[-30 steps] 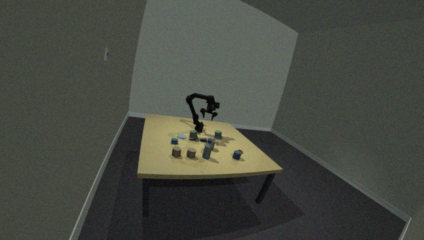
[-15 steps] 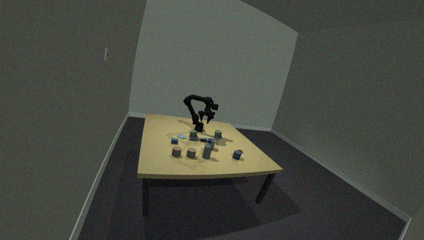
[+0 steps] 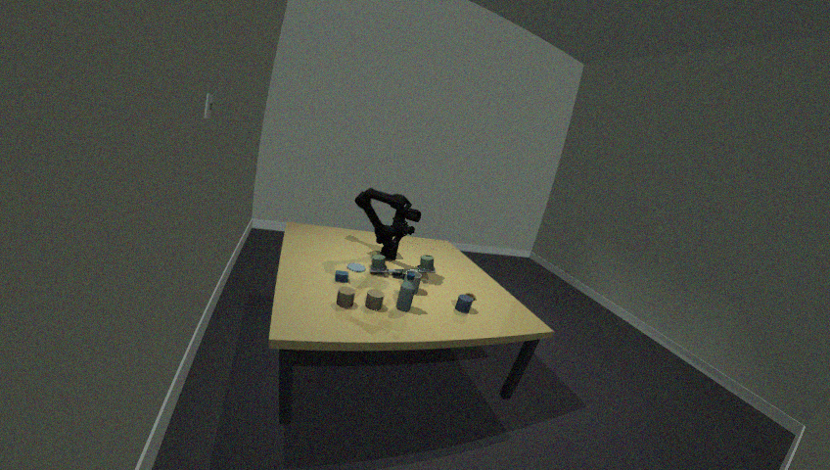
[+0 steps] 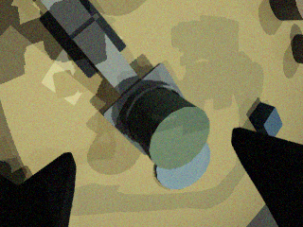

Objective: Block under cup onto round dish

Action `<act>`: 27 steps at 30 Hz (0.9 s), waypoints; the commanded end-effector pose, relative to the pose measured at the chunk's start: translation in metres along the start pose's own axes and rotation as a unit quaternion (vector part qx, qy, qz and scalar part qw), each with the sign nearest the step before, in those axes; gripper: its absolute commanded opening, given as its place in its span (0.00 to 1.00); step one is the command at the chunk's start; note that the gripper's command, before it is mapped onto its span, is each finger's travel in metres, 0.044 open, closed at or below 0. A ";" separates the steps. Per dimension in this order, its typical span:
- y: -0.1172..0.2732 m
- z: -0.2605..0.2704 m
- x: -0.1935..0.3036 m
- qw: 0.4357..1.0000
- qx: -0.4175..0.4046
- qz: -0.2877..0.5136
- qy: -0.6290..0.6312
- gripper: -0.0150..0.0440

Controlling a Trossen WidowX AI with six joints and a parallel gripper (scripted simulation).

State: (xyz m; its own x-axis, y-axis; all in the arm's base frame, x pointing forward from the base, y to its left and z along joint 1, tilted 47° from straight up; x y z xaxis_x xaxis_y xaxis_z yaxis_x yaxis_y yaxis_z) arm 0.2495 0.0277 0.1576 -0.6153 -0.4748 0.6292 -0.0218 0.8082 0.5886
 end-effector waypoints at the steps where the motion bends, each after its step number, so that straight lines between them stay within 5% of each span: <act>1: -0.007 -0.011 0.007 0.999 -0.022 -0.003 0.045 1.00; 16: -0.044 -0.044 0.043 0.959 -0.102 -0.028 0.262 1.00; 27: -0.060 -0.042 0.045 0.956 -0.104 -0.030 0.271 1.00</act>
State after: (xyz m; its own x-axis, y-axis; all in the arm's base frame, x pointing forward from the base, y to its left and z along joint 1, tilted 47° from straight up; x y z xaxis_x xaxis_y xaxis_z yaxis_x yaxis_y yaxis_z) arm 0.2585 -0.0532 0.1750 -0.1220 -0.6764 0.7264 0.1458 0.7117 0.6872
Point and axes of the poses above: the point midway between the two fingers, 35 mm back from their tips, its own y axis back along the fingers, its own z axis across the jaws, x = y × z, the point moved 4 cm from there along y, back along the fingers, and after that the axes turned 13 degrees about y, right-handed, at the moved point
